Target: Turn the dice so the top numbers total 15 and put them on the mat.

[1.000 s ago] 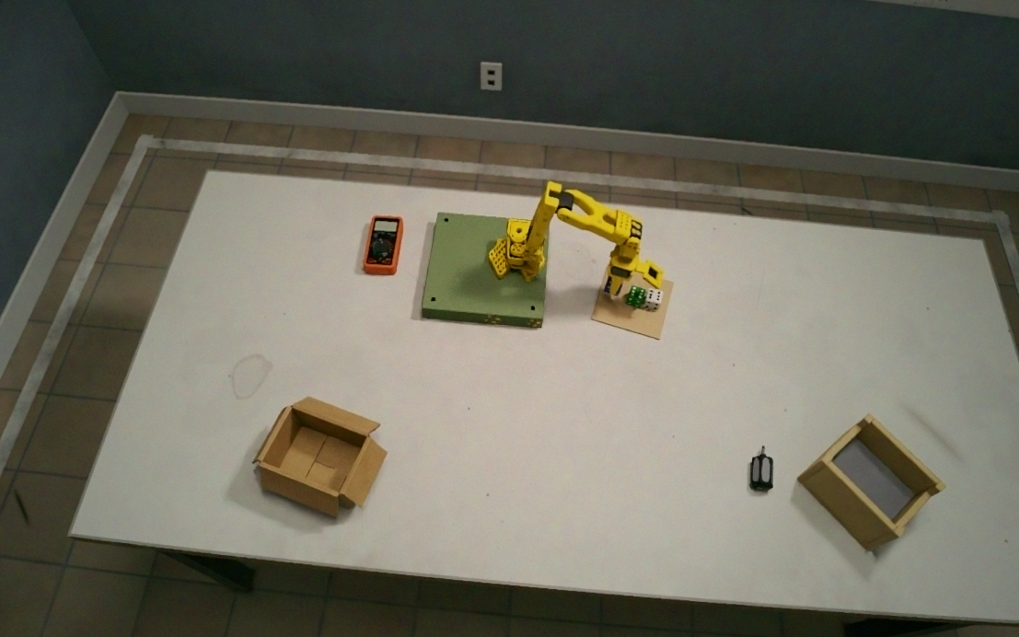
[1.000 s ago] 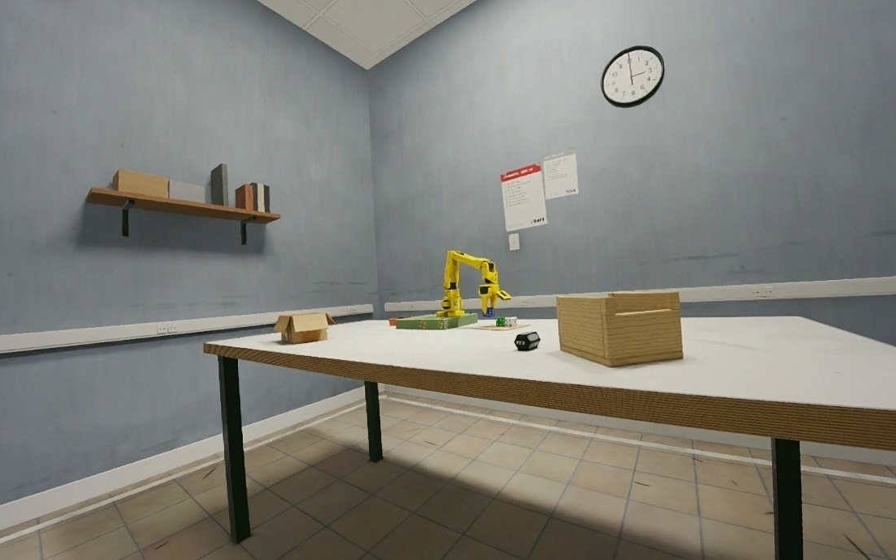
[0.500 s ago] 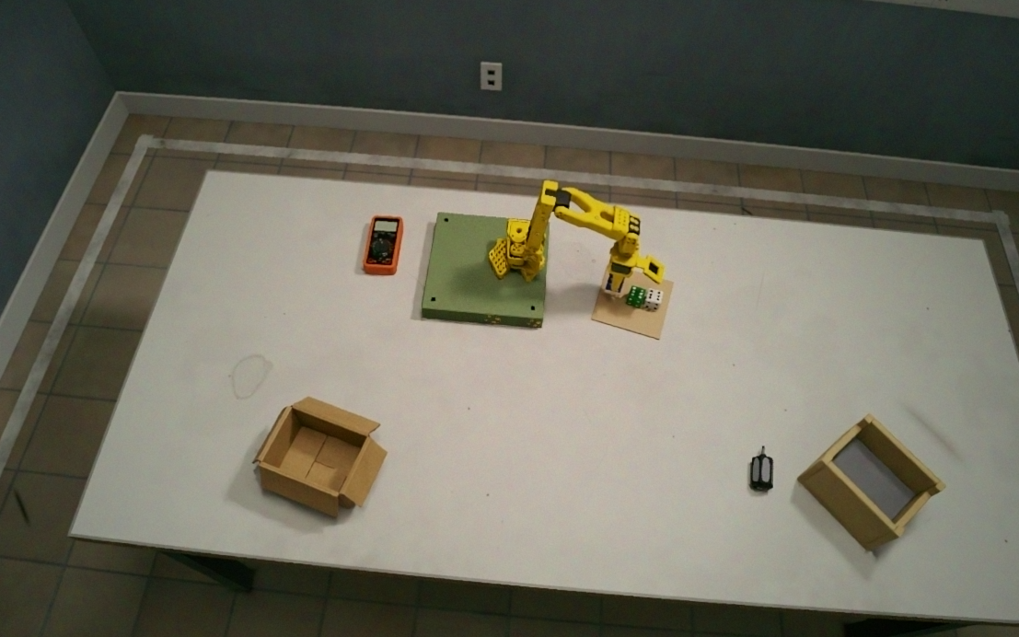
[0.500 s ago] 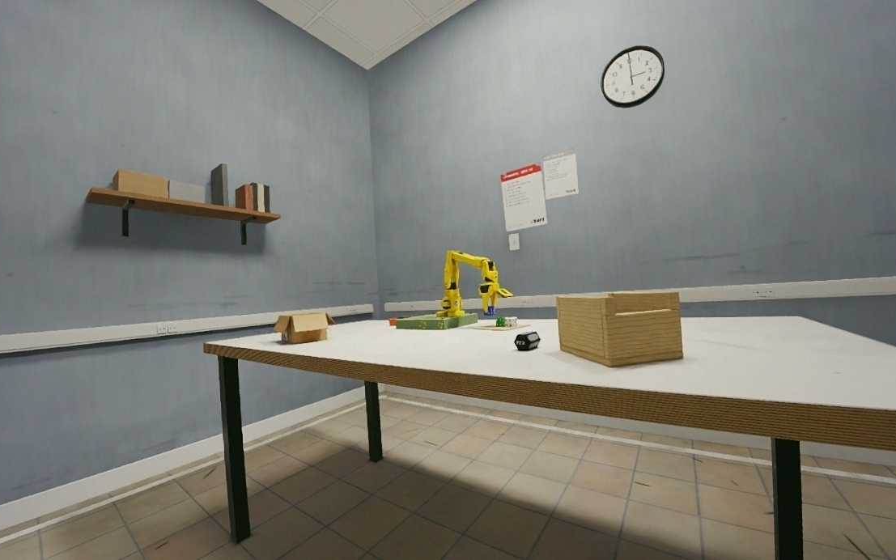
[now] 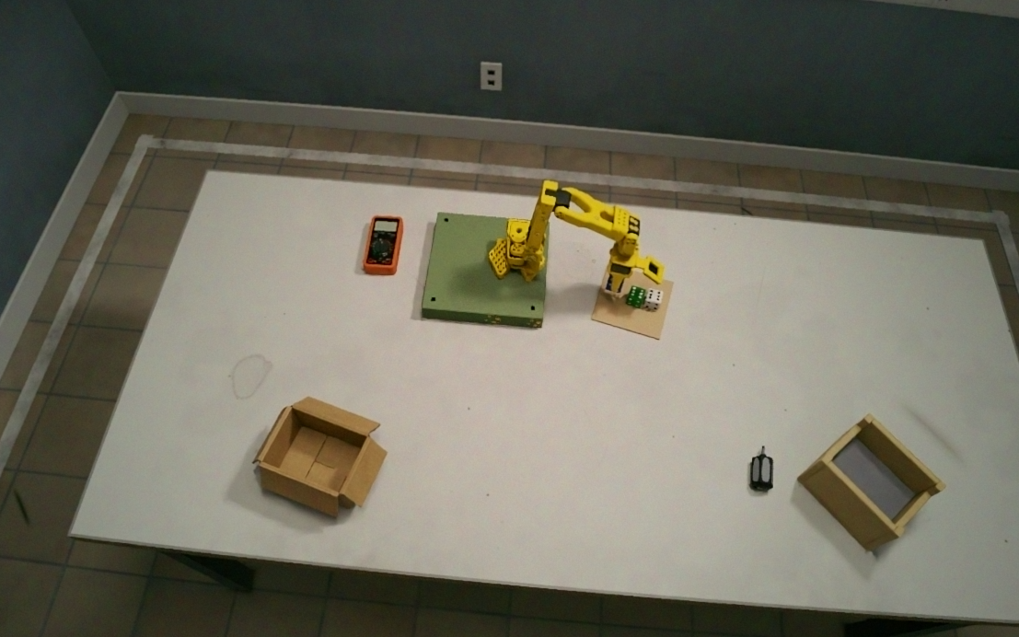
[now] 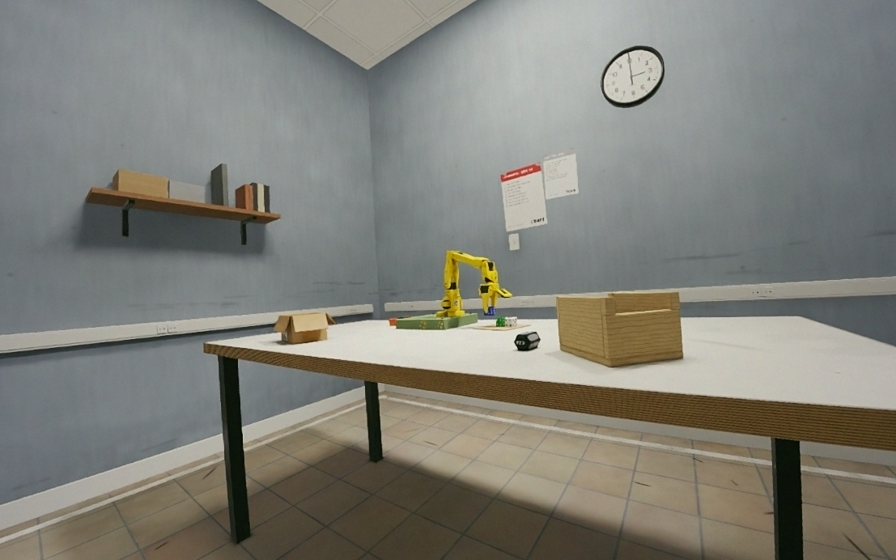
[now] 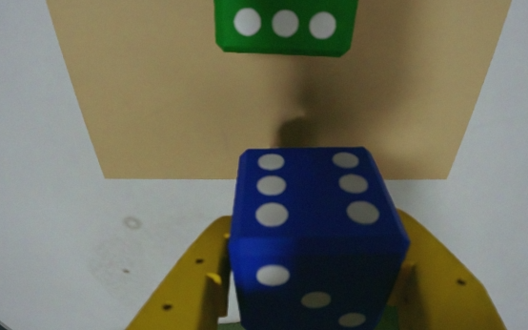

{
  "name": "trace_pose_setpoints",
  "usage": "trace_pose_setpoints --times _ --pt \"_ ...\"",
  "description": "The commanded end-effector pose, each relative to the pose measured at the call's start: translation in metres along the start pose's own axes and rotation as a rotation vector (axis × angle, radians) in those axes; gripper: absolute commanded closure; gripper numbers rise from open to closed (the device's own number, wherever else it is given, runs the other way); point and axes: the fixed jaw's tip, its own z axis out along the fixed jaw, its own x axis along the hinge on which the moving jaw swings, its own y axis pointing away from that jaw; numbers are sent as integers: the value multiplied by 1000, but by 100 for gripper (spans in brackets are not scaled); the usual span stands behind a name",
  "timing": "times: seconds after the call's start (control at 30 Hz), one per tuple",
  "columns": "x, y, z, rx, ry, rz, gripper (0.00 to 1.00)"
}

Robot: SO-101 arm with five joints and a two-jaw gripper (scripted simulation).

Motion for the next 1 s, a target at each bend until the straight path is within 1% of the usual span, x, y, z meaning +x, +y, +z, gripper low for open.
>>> trace_pose_setpoints --times 0.0,0.37,0.67,0.97 --pt "0 3 1 -3 -13 -4 100" --pt "0 3 3 -3 -13 -4 100" --pt "0 3 8 -3 -13 -4 100" --pt "0 3 9 -3 -13 -4 100"
